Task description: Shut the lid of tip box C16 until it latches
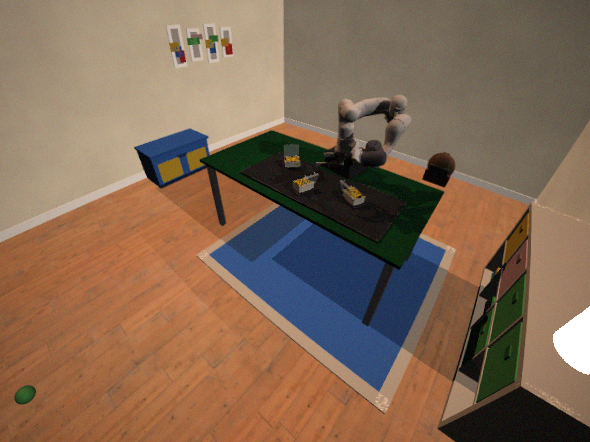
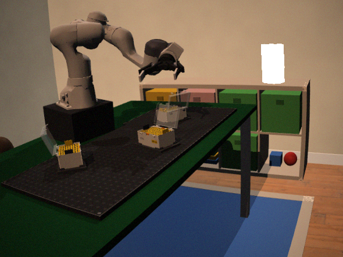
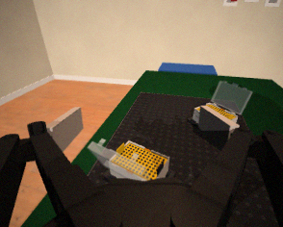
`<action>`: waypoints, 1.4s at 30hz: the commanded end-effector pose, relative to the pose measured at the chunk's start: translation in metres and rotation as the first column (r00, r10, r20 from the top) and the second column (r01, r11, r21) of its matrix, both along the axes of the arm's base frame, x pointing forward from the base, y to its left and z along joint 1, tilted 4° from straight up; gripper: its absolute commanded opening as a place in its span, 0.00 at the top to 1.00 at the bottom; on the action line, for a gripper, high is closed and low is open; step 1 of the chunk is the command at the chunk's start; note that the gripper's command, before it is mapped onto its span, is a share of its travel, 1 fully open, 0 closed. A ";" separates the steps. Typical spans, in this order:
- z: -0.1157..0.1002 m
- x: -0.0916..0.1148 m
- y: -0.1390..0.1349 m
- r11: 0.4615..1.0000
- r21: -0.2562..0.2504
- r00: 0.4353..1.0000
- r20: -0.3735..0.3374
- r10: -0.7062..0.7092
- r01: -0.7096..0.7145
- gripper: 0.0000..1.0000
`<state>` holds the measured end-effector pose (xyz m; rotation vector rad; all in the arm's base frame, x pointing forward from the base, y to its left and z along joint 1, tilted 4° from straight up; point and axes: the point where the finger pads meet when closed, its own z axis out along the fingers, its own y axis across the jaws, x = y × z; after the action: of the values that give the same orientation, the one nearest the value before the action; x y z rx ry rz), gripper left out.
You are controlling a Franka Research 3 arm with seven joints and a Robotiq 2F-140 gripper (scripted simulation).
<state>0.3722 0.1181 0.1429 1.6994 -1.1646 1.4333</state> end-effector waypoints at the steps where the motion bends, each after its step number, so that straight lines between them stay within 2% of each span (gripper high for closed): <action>1: -0.002 0.011 -0.010 1.000 0.003 1.000 -0.012 0.023 -0.023 0.00; 12: -0.002 0.011 -0.010 1.000 0.003 1.000 -0.012 0.023 -0.023 0.00; 19: -0.002 0.011 -0.045 0.973 0.229 0.999 -0.046 -0.004 0.014 0.00; 27: -0.002 0.010 -0.085 0.880 0.470 0.996 -0.091 -0.024 0.064 0.00; 29: -0.002 0.010 -0.085 0.880 0.470 0.996 -0.091 -0.024 0.064 0.00; 35: -0.002 0.010 -0.115 0.770 0.630 0.991 -0.128 -0.030 0.105 0.00; 42: -0.002 0.009 -0.150 0.604 0.782 0.985 -0.170 -0.029 0.153 0.00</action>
<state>0.3743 -0.0217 0.1378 2.0655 -2.0605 0.7433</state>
